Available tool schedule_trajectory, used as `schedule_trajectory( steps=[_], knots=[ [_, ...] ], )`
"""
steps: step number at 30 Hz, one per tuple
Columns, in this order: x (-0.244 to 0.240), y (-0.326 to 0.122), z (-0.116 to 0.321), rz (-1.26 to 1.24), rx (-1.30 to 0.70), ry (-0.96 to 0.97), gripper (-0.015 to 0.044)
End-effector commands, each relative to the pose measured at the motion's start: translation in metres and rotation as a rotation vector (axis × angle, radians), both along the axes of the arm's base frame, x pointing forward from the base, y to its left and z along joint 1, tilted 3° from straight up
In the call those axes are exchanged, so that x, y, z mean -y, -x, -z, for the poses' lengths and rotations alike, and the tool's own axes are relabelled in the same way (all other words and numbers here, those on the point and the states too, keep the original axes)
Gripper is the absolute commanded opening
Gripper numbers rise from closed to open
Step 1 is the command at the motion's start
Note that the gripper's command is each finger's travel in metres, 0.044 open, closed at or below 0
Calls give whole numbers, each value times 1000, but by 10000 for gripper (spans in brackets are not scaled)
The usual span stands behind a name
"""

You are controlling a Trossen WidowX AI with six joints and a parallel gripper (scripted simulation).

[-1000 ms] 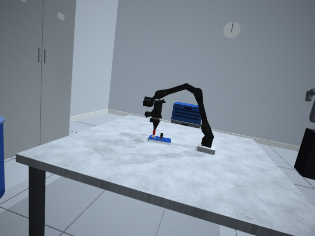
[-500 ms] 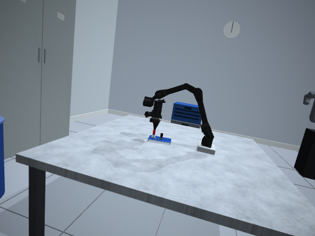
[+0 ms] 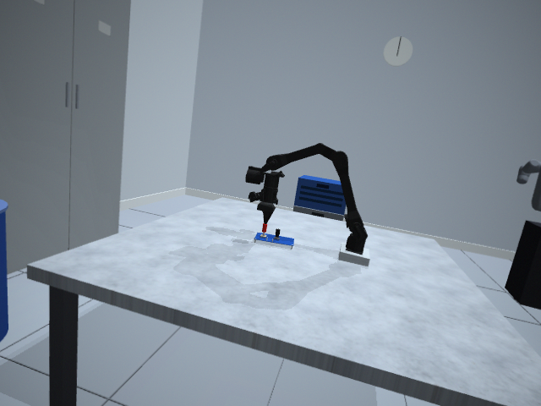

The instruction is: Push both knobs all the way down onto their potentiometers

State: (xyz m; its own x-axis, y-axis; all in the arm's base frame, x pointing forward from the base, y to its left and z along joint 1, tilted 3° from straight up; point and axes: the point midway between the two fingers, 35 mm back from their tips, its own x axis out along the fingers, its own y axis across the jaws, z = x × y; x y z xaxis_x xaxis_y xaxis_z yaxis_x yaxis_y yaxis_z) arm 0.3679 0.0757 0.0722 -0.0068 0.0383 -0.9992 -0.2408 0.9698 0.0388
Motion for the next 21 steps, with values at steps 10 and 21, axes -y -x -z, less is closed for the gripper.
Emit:
schedule_trajectory(
  steps=[10, 21],
  knots=[
    [-1, -1, 3, 4, 1, -3, 0],
    [-1, -1, 5, 4, 1, -3, 0]
  ],
)
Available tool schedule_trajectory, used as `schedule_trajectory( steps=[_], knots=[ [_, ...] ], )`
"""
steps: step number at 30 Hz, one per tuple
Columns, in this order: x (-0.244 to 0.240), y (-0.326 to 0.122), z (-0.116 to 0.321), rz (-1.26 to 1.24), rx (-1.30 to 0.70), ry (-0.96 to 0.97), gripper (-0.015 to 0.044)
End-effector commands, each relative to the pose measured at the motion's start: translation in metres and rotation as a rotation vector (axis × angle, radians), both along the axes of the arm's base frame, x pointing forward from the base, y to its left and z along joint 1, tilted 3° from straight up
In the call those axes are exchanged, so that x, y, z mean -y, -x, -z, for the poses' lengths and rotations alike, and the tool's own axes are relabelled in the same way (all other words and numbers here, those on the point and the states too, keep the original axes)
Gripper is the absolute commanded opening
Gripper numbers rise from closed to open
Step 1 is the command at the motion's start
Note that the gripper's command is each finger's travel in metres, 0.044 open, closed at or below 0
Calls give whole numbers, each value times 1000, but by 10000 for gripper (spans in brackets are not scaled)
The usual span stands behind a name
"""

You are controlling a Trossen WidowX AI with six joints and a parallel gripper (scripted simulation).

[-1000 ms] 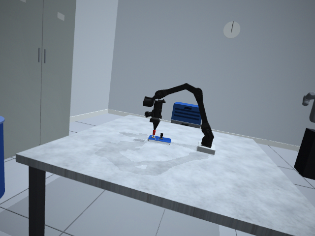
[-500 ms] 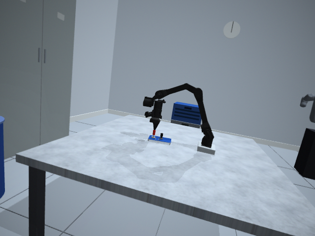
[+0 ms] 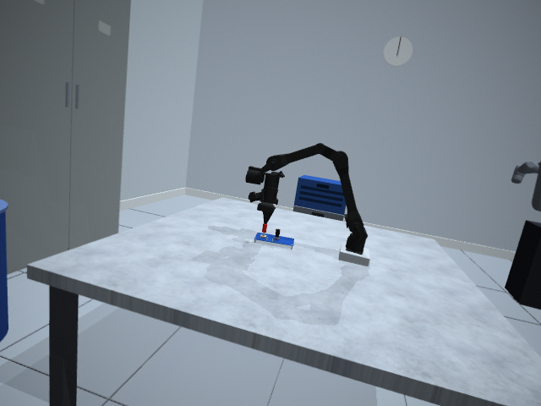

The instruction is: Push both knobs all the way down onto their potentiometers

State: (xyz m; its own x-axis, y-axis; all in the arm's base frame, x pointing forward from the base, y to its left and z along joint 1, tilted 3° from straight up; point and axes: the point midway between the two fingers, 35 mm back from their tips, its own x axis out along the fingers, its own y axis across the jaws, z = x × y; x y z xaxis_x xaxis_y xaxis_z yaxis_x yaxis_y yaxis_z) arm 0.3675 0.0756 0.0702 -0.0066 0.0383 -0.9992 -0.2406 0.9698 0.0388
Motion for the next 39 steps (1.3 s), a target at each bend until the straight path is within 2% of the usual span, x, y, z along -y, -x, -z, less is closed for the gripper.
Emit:
schedule_trajectory(
  steps=[1, 39],
  knots=[
    [-1, -1, 3, 4, 0, -3, 0],
    [-1, -1, 11, 4, 0, -3, 0]
  ],
)
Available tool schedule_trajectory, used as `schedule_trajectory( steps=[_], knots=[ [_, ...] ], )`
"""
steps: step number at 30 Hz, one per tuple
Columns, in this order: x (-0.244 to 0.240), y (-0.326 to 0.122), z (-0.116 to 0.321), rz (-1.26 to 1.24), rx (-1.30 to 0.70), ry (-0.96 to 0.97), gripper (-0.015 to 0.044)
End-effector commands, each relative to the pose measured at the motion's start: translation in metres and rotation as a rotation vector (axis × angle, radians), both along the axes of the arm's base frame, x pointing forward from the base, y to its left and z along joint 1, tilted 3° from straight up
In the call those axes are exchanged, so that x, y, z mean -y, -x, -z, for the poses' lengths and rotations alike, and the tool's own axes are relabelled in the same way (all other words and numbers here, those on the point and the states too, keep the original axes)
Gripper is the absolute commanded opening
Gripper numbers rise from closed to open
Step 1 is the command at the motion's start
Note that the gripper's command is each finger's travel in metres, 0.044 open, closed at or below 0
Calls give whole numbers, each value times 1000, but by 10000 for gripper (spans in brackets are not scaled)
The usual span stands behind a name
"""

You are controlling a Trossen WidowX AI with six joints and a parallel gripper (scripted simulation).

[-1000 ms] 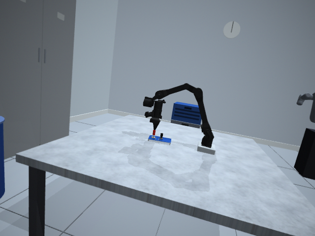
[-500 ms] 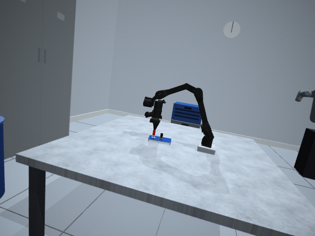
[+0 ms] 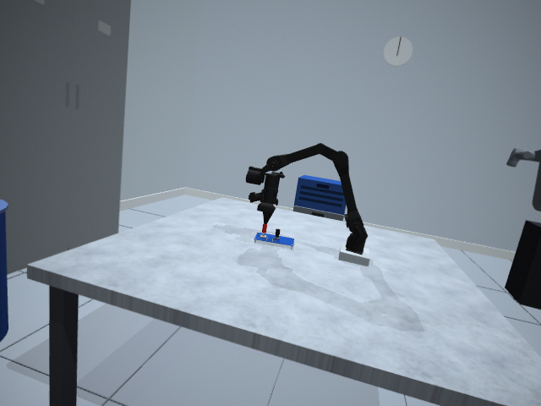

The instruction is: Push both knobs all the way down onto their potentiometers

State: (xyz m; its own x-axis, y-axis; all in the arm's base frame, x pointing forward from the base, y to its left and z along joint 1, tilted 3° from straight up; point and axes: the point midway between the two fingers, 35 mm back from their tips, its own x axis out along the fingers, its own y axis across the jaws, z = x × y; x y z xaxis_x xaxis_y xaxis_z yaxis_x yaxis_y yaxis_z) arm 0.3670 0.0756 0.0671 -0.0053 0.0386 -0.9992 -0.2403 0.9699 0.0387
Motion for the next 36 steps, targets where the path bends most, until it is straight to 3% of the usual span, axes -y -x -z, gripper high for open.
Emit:
schedule_trajectory(
  steps=[1, 36],
  knots=[
    [-1, -2, 8, 4, -1, -3, 0],
    [-1, -1, 13, 4, -1, -3, 0]
  ],
)
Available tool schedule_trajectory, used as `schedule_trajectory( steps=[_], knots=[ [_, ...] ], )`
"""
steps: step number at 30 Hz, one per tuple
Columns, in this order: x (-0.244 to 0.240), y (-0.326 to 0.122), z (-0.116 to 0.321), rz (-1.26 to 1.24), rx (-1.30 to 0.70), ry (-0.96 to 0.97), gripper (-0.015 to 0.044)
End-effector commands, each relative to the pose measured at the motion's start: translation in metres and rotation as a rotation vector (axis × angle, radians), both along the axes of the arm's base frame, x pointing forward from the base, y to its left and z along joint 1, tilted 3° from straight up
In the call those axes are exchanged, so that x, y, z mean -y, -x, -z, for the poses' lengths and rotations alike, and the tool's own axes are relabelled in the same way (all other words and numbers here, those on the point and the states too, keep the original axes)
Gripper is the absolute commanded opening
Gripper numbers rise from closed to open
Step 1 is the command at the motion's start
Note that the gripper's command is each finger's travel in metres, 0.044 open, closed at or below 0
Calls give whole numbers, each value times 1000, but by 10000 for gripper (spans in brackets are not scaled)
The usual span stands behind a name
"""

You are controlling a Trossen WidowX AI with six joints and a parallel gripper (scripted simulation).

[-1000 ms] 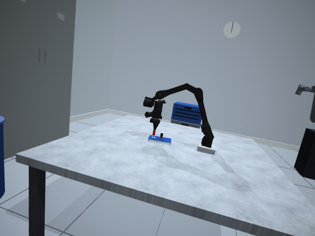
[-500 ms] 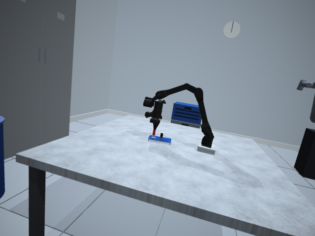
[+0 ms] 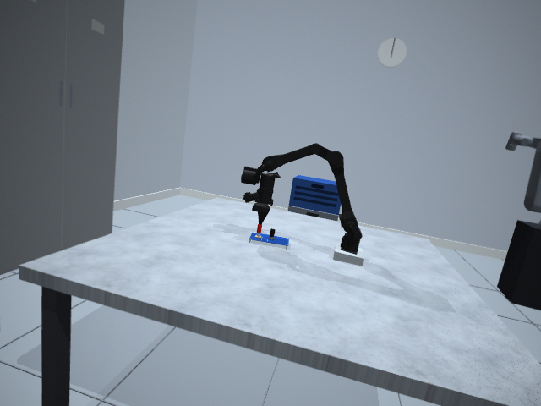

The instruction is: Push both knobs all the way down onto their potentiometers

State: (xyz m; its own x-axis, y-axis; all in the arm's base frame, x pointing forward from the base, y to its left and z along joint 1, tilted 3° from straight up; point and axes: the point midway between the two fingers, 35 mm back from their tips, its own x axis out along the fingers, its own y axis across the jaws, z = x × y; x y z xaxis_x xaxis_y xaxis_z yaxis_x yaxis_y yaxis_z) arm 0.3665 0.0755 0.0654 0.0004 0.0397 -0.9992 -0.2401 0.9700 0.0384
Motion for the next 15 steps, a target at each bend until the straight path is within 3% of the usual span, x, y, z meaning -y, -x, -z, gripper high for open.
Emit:
schedule_trajectory(
  steps=[1, 15],
  knots=[
    [-2, -2, 11, 3, -7, -2, 0],
    [-2, -2, 13, 3, -7, -2, 0]
  ],
)
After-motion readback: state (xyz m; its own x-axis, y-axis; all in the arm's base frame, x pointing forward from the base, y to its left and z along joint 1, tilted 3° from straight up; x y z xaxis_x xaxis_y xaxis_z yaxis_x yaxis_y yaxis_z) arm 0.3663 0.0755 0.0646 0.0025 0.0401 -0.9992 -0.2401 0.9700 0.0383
